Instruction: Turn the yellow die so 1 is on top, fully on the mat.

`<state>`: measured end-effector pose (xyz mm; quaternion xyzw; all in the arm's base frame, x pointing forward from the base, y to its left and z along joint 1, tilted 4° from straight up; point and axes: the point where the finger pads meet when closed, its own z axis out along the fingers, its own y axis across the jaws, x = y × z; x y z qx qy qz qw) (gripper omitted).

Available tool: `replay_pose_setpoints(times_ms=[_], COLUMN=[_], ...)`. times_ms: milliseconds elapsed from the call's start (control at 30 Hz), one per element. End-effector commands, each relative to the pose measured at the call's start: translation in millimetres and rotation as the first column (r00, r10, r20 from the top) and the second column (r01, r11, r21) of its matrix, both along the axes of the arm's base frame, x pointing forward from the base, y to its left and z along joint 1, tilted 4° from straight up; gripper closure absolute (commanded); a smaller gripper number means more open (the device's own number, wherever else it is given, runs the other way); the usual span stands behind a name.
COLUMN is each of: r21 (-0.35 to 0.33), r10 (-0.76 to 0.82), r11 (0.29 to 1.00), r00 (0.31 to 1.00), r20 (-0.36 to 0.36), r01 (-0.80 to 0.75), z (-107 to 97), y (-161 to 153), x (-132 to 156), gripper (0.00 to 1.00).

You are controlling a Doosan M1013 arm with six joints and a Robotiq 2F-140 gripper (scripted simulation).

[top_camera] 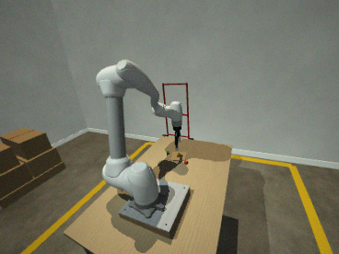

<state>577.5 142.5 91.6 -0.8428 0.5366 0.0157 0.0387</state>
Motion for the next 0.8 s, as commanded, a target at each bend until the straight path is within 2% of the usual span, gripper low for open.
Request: replay_pose_setpoints(times_ms=[0,200,233,767], r21=[-0.010,-0.009,-0.009,-0.009], r10=[-0.150,-0.186,-0.186,-0.186], r11=[0.989,0.983,0.983,0.983], r00=[0.989,0.983,0.983,0.983], r20=[-0.011,-0.013,-0.013,-0.013], r01=[0.150,0.186,0.186,0.186], z=[-0.6,-0.8,-0.8,-0.8], y=[-0.1,-0.1,-0.1,-0.1], x=[0.0,0.0,0.0,0.0], gripper=[0.00,0.00,0.75,0.75])
